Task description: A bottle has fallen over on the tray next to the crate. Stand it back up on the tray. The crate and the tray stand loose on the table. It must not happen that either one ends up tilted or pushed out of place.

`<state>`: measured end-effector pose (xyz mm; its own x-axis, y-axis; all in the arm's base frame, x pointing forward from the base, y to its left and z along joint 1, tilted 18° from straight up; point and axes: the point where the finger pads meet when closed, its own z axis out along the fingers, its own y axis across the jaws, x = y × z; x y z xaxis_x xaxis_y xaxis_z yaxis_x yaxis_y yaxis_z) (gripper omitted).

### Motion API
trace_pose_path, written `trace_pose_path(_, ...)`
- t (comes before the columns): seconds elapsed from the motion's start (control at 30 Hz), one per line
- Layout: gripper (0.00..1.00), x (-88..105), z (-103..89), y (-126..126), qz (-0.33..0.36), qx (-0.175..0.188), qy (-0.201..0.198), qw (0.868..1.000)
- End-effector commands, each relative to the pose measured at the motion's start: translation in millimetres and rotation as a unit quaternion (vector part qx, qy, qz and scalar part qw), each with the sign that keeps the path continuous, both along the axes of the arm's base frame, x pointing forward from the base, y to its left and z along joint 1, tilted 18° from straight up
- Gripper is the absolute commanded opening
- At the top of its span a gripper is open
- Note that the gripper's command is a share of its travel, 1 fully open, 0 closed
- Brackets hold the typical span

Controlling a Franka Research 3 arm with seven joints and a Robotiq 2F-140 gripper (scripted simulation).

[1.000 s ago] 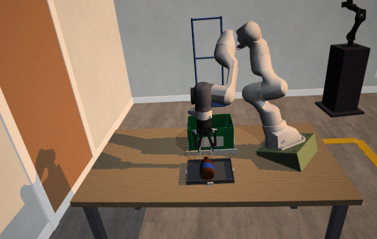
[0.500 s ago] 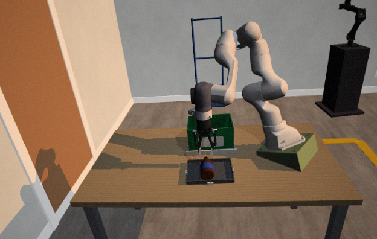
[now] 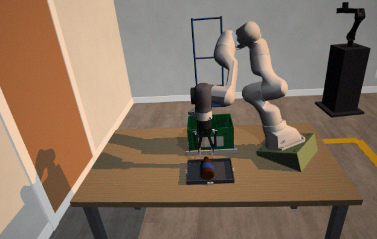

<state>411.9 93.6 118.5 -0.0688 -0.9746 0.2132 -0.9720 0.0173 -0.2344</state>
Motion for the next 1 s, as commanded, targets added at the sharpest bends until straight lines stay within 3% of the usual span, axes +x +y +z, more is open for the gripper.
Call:
trace_pose_path(0.0, 0.38, 1.5, -3.8, -1.1, -0.002, 0.001, -0.002, 1.0)
trace_pose_path(0.97, 0.38, 8.0, -31.1, -7.5, -0.002, 0.001, -0.002, 1.0)
